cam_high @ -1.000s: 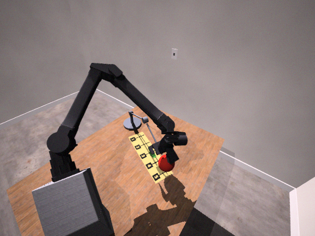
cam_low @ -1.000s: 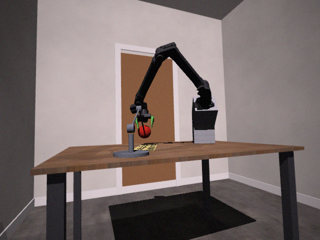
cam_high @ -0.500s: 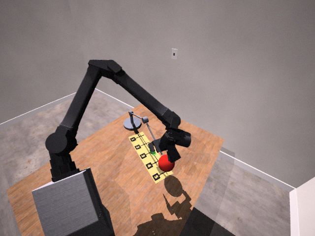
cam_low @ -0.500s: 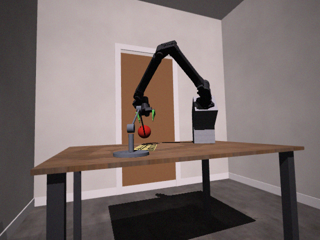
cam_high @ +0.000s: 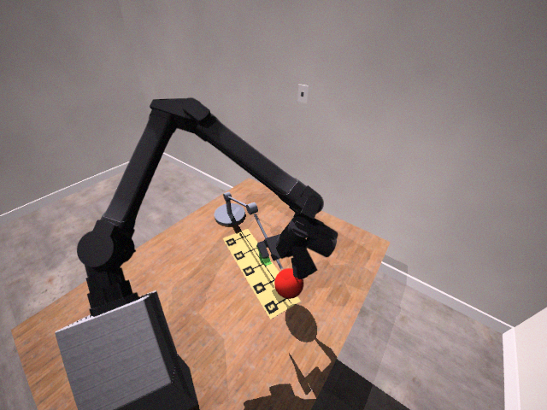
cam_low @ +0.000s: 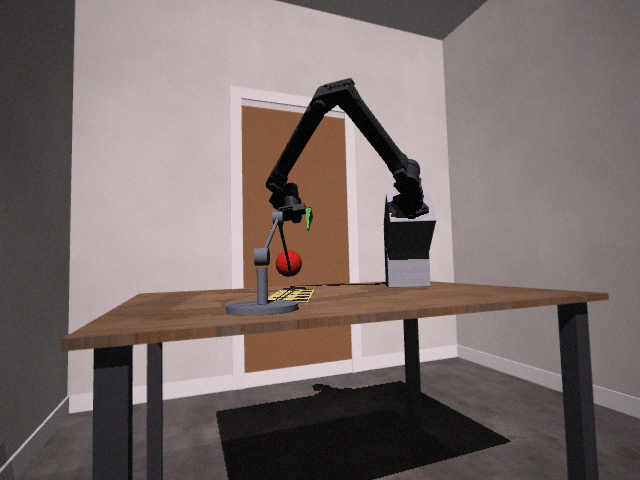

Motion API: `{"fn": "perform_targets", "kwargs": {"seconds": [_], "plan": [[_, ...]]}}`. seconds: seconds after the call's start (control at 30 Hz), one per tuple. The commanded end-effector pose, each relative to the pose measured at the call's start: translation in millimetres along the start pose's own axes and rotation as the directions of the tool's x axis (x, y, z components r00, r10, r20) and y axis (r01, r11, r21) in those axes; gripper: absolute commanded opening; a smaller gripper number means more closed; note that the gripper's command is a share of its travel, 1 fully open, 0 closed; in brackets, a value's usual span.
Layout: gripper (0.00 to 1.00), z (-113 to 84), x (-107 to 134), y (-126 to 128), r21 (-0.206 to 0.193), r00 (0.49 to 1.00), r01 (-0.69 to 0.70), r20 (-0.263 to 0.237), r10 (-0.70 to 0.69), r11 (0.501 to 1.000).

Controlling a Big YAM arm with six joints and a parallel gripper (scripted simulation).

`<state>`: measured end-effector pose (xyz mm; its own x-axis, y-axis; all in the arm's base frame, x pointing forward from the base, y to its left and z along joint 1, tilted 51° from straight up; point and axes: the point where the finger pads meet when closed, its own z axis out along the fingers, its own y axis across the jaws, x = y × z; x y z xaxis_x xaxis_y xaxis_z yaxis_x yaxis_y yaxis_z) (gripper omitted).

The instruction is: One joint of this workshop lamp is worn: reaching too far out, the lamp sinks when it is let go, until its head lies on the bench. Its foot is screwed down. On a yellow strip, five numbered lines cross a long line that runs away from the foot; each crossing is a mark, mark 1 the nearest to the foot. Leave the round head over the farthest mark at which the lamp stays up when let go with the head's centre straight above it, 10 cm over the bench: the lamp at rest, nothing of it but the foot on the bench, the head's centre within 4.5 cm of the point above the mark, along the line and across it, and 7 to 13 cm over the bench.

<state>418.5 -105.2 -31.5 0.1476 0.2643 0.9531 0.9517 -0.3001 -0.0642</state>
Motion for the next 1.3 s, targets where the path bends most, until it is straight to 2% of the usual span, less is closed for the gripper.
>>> {"fn": "perform_targets", "kwargs": {"seconds": [0.0,0.6,1.1,1.27], "plan": [[1.00,-26.1,2,9,-0.032,1.000,0.031,-0.002,-0.031,0.999],[1.00,-40.7,4,16,-0.014,1.000,0.000,-0.001,0.000,1.000],[1.00,-22.9,4,8,0.011,1.000,-0.011,-0.001,0.011,1.000],[1.00,-22.8,4,8,0.011,1.000,-0.012,-0.002,0.012,1.000]]}}
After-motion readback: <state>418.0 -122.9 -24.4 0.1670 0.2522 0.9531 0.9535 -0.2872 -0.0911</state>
